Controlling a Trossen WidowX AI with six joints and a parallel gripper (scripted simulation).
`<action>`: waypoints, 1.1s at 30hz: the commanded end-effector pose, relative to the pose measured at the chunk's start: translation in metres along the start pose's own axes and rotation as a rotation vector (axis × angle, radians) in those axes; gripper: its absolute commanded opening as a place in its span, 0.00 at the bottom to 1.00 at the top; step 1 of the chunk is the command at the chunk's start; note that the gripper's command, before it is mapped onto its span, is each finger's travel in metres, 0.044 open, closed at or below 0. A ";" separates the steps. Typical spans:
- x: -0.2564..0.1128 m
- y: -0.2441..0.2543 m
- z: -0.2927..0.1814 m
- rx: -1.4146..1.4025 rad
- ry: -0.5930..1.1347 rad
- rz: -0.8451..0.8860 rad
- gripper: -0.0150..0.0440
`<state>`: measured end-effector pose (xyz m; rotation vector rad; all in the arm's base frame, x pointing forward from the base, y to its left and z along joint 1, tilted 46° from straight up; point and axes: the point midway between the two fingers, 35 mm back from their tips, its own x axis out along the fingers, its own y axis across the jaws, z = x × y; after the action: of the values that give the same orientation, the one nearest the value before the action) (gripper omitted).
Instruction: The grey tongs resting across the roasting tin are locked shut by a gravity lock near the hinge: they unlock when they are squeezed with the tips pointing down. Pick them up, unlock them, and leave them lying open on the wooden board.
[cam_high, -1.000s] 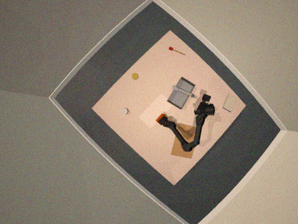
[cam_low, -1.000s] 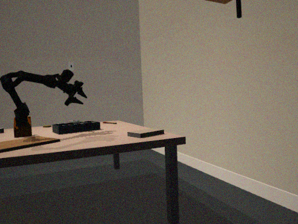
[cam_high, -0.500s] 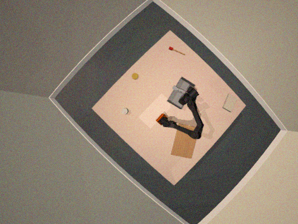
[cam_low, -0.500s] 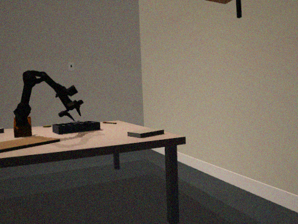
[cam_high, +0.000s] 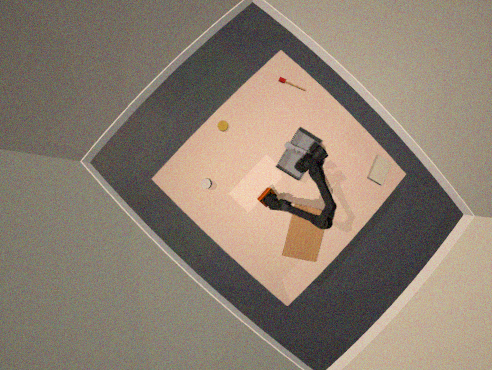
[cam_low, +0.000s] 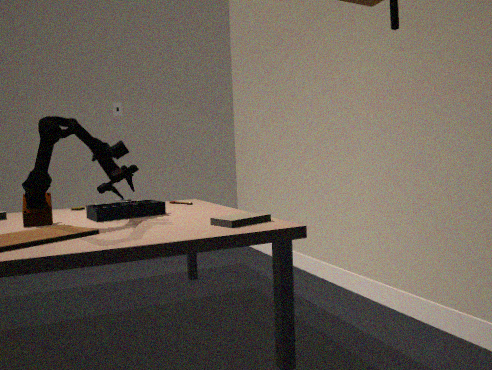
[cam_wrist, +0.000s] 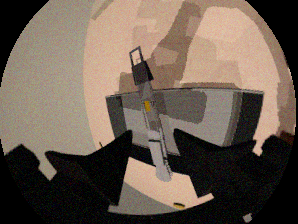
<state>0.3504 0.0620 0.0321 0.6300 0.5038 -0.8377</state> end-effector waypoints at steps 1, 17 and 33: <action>0.005 0.000 0.000 -0.003 0.000 -0.001 0.69; 0.031 0.002 0.000 -0.002 0.001 -0.002 0.69; 0.057 0.001 0.001 -0.002 -0.001 -0.001 0.69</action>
<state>0.3821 0.0339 -0.0009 0.6282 0.5006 -0.8426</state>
